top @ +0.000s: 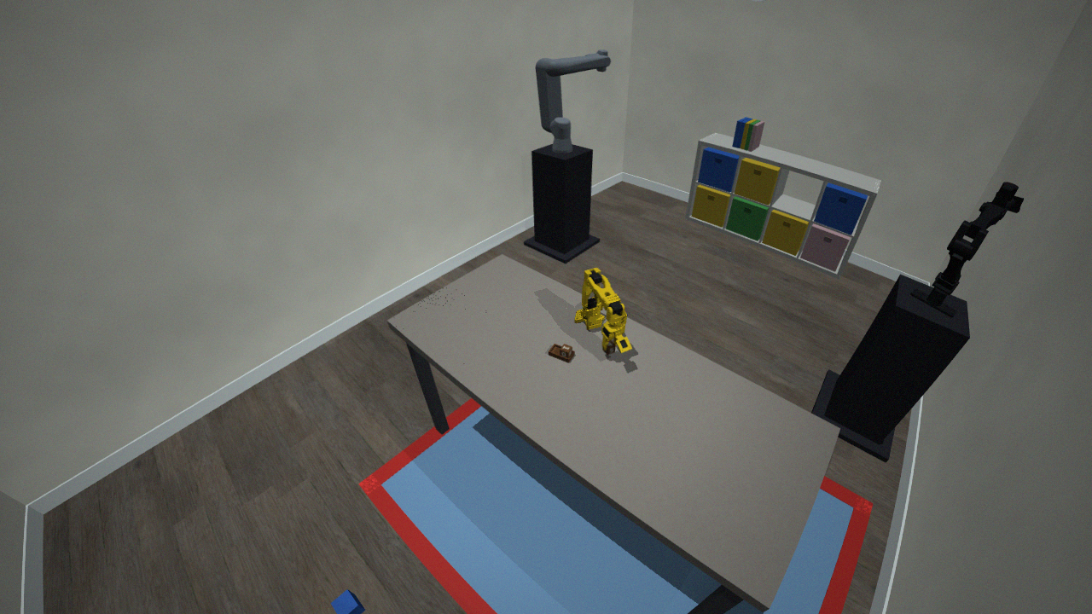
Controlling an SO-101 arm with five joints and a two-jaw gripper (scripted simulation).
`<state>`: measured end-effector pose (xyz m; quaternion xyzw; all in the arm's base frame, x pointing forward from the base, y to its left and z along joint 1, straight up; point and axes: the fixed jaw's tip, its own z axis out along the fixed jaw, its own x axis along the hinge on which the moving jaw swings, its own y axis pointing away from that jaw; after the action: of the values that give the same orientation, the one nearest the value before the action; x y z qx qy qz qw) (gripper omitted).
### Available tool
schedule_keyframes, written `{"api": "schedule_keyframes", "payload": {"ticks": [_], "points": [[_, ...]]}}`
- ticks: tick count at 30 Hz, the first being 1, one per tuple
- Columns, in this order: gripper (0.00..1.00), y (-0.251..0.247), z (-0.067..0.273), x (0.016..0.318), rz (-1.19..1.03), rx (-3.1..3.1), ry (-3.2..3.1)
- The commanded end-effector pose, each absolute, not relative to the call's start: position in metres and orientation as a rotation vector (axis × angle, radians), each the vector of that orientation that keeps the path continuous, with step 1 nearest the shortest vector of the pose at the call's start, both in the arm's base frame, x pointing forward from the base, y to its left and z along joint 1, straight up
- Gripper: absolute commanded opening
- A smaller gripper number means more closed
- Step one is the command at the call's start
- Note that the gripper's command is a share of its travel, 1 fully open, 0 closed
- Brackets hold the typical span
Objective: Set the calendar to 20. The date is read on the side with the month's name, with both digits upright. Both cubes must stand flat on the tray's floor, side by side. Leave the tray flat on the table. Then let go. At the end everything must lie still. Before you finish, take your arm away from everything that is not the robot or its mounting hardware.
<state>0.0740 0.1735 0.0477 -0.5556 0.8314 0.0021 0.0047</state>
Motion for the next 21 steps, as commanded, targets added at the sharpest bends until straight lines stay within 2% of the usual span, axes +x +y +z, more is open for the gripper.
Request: {"api": "schedule_keyframes", "payload": {"ticks": [1, 21], "points": [[0.0, 0.178, 0.0526, 0.0736, 0.042, -1.744, 2.559], [0.0, 0.1782, 0.0462, 0.0737, 0.041, -1.744, 2.559]]}}
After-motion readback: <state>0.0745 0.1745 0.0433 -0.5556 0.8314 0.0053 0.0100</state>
